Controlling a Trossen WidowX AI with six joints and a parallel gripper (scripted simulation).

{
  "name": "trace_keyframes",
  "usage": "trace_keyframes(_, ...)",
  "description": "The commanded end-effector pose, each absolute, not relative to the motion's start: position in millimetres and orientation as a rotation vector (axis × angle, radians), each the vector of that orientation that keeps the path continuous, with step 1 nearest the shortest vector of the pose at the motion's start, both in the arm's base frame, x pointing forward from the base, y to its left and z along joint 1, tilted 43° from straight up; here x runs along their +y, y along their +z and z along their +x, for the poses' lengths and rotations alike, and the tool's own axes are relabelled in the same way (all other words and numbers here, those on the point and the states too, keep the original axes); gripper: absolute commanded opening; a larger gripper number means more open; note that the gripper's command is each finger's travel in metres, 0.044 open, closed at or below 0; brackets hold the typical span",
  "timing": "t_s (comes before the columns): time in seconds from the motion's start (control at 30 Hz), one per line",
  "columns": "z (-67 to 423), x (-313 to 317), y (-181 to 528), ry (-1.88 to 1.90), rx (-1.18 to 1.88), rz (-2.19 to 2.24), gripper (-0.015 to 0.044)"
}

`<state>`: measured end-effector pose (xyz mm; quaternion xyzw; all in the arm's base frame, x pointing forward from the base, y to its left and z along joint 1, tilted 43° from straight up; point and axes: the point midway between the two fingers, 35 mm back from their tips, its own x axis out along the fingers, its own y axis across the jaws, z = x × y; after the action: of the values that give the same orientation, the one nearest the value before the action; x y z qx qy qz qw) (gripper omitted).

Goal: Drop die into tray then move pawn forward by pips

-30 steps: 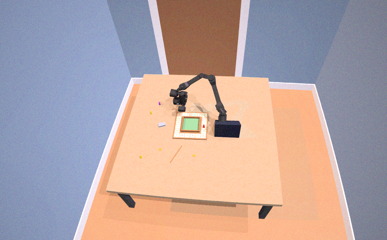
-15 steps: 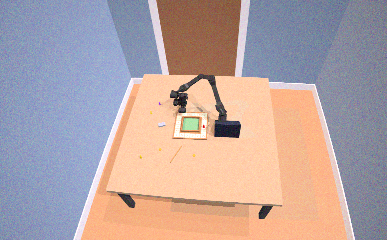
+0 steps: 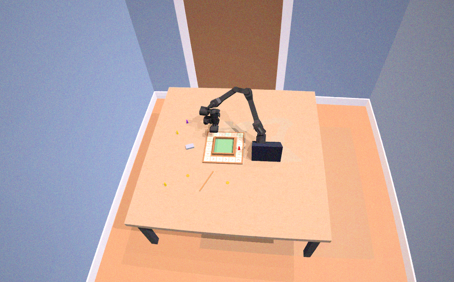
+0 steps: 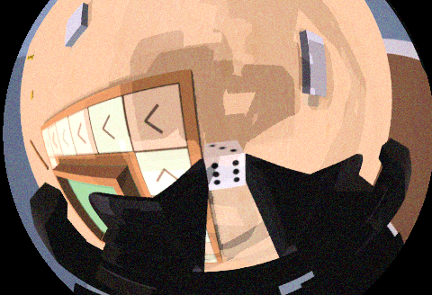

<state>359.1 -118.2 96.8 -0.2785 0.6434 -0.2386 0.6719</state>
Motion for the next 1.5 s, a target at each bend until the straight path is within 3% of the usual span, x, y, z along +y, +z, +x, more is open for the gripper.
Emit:
trace_keyframes(0.0,364,-107,106,-0.539,1.446,-0.626,0.0000)
trace_keyframes(0.7,364,-39,179,-0.538,1.447,-0.626,0.0000)
trace_keyframes(1.47,335,10,109,0.013,1.633,-1.164,0.0000)
